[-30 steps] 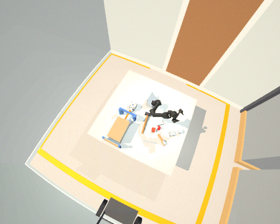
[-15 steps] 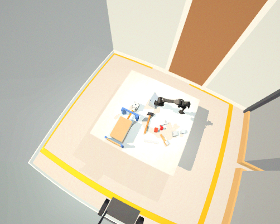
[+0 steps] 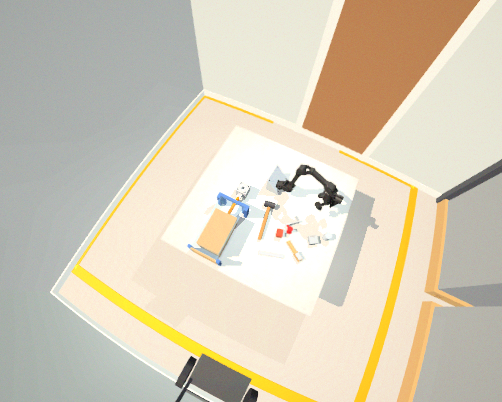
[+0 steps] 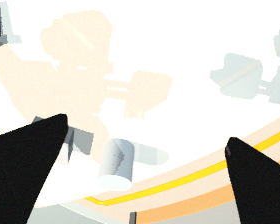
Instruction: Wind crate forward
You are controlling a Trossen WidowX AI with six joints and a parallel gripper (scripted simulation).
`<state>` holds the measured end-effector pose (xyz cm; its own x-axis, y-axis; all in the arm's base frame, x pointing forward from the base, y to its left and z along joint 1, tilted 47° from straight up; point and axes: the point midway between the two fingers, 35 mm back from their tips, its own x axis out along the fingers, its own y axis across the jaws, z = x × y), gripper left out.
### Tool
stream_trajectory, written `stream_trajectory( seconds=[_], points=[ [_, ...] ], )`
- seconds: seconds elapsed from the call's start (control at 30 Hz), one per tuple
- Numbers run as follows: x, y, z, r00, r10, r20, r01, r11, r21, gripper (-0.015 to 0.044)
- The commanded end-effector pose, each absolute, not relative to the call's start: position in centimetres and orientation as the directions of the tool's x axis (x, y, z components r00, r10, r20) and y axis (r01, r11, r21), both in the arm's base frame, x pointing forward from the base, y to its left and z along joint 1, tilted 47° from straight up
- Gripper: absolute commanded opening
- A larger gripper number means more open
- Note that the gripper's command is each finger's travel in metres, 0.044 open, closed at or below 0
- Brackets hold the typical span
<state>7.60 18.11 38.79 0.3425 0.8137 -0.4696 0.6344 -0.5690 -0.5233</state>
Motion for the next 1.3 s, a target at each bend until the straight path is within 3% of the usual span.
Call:
stream_trajectory(
  seconds=[0.0, 0.33, 0.67, 1.27],
  points=[
    [11.5, 18.9, 34.6, 0.347, 0.710, -0.613, 0.405, -0.703, -0.585, 0.0440],
    [19.0, 16.6, 27.5, 0.226, 0.611, -0.759, -0.181, -0.739, -0.649, 0.0440],
    [24.7, 10.1, 22.6, 0.158, 0.707, -0.690, -0.741, -0.377, -0.556, 0.0440],
    [25.6, 10.7, 20.8, 0.161, 0.716, -0.679, -0.767, -0.342, -0.543, 0.0440]
  ],
)
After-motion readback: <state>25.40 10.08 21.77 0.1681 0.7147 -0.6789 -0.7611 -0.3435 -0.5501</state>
